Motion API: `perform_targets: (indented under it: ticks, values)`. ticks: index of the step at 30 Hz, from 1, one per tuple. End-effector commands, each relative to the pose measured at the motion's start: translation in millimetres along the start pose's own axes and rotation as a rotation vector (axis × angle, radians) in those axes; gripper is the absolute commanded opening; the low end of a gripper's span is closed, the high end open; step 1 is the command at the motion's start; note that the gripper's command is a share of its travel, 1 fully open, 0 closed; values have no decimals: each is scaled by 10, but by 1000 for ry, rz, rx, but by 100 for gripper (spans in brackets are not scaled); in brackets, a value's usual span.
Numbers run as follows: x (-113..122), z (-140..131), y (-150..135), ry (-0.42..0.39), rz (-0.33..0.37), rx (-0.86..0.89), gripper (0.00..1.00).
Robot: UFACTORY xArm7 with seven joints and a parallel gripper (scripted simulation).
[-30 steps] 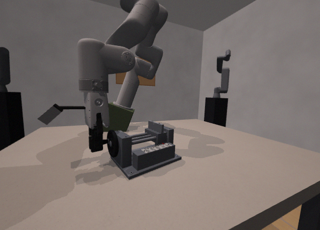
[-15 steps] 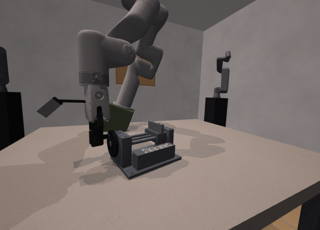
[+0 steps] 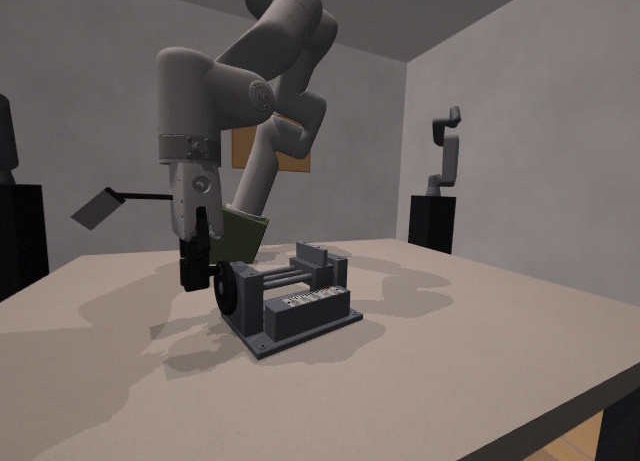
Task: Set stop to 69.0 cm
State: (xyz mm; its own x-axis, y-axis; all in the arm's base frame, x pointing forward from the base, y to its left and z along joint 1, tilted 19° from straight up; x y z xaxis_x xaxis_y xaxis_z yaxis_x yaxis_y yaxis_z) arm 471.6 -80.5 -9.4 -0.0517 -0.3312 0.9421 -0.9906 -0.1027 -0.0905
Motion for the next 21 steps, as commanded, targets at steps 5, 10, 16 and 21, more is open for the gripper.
perform_targets:
  ticks: [5,10,16,21]
  values:
    - [18,-10,-85,3,5,1,6]
    - [12,-19,-124,3,5,1,6]
    - [0,-29,-164,3,5,1,6]
    - [-8,-34,-181,3,5,1,6]
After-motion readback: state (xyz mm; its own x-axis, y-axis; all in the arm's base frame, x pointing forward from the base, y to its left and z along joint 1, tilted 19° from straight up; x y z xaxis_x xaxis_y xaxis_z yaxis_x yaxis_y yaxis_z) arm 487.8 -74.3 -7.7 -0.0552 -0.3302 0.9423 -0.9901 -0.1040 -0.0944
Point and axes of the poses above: the point where the finger pads meet when closed, its own x axis back along the fingers, its own y axis across the jaws, z = x × y, the point moved 3 cm from there along x, back along the fingers, and after that the axes turned 14 degrees about -x, right-handed, at the moved point
